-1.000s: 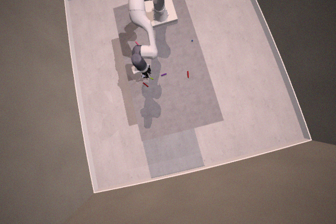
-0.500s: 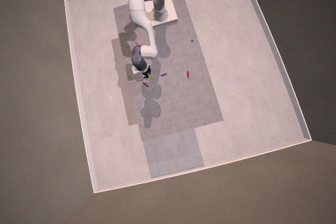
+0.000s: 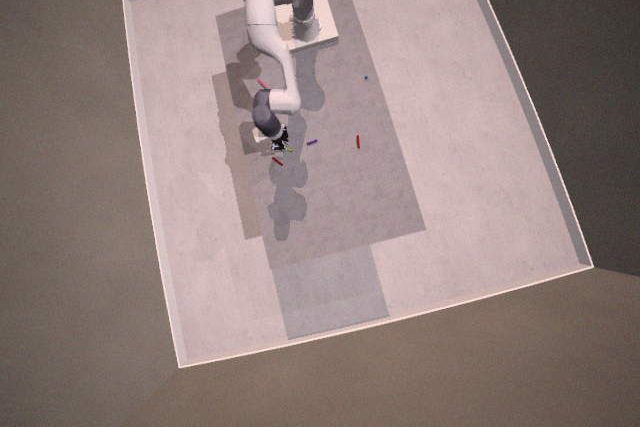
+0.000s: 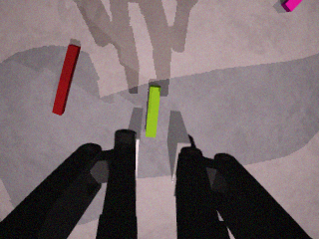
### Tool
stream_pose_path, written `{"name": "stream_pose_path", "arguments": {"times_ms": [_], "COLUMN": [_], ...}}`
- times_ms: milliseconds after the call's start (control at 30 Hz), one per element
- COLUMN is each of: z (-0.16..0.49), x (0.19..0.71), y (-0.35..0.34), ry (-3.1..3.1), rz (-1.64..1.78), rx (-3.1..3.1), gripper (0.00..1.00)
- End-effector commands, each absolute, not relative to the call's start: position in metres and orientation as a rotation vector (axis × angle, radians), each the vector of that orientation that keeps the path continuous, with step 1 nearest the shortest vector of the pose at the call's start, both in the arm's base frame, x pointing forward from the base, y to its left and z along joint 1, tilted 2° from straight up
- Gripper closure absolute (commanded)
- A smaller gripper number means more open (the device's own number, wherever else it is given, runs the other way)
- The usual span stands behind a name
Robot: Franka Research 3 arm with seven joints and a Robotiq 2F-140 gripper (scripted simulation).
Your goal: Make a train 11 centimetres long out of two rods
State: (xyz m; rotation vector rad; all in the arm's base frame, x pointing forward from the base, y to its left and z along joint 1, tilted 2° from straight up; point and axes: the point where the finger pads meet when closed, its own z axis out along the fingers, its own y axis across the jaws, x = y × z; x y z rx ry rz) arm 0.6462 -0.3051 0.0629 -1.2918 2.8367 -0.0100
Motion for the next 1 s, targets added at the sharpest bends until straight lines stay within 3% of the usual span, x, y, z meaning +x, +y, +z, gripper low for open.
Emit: {"name": "stream_pose_path", "arguments": {"times_ms": [0,967], "z": [0.059,0.034], "x": [0.648,0.649], "y": [-0.305,-0.305], "ry": [2.838,2.838], "rz": [-0.017,-0.017], "rx": [-1.286,-1.286], "gripper": [0.77,0.77]}}
